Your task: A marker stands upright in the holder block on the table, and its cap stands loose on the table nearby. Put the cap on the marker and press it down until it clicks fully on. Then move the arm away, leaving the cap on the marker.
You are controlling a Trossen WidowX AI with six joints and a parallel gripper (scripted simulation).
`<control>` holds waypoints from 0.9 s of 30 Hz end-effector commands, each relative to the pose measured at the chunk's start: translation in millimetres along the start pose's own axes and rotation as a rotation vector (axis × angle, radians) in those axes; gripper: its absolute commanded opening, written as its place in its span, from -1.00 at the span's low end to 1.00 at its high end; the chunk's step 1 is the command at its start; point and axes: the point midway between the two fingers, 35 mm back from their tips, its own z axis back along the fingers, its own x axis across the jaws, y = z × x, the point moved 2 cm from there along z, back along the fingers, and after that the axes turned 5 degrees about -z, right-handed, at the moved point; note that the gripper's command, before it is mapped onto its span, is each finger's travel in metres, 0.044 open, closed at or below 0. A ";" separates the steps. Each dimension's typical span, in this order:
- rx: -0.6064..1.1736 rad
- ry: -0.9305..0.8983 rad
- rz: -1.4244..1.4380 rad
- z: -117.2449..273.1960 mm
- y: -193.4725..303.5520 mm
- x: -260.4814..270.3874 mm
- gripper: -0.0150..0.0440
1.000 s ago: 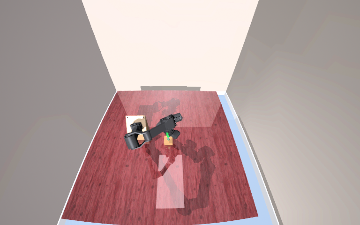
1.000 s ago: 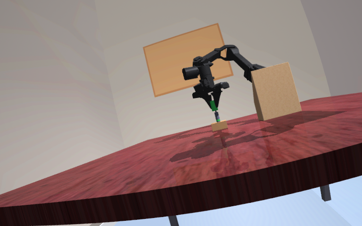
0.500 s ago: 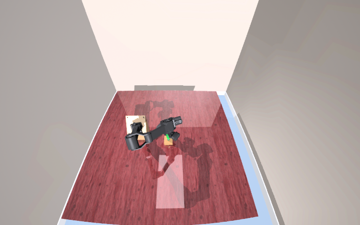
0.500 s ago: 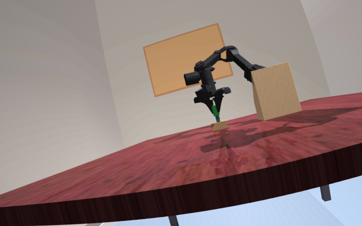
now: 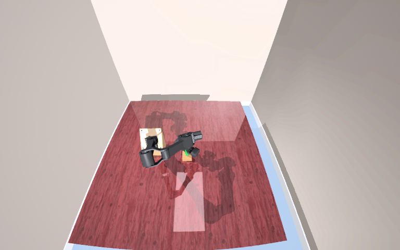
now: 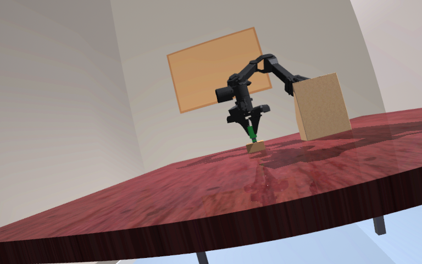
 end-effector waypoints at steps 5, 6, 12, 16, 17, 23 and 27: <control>0.000 0.000 0.000 -0.2 0.1 0.2 -0.22; 0.000 0.000 0.000 -0.2 0.1 0.2 -0.14; 0.000 0.000 0.000 -0.2 0.1 0.2 0.40; 0.000 0.000 0.000 -0.2 0.1 0.2 0.75; 0.000 0.000 0.000 -0.2 0.1 0.2 0.84; -0.005 -0.004 0.001 20.9 -2.8 -0.5 1.00; -0.002 -0.004 0.001 72.4 -1.1 0.6 1.00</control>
